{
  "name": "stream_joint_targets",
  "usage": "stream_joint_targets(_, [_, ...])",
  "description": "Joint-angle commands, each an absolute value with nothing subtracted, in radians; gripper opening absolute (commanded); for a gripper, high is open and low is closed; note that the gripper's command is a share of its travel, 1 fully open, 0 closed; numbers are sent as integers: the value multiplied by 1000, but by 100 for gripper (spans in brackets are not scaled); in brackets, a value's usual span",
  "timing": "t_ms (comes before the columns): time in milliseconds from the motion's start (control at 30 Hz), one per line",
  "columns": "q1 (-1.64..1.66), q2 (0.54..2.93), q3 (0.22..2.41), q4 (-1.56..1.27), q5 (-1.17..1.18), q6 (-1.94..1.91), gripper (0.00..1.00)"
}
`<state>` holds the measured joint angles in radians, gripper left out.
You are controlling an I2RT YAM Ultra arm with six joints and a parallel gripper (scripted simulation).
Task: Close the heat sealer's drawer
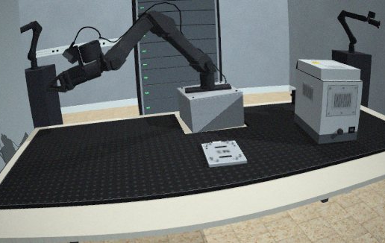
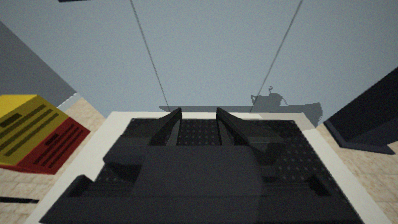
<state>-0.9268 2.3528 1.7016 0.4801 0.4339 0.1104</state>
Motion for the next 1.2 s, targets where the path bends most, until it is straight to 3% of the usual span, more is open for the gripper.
stream_joint_targets(0, [-892,2303,1750,454,467,122,45])
stream_joint_targets(200, [-908,2274,1691,423,367,83,45])
stream_joint_targets(667, [-802,2264,1751,386,459,113,45])
stream_joint_targets(767, [-825,2237,1689,360,352,71,45])
stream_joint_targets(1167, [-720,2225,1745,326,443,103,45])
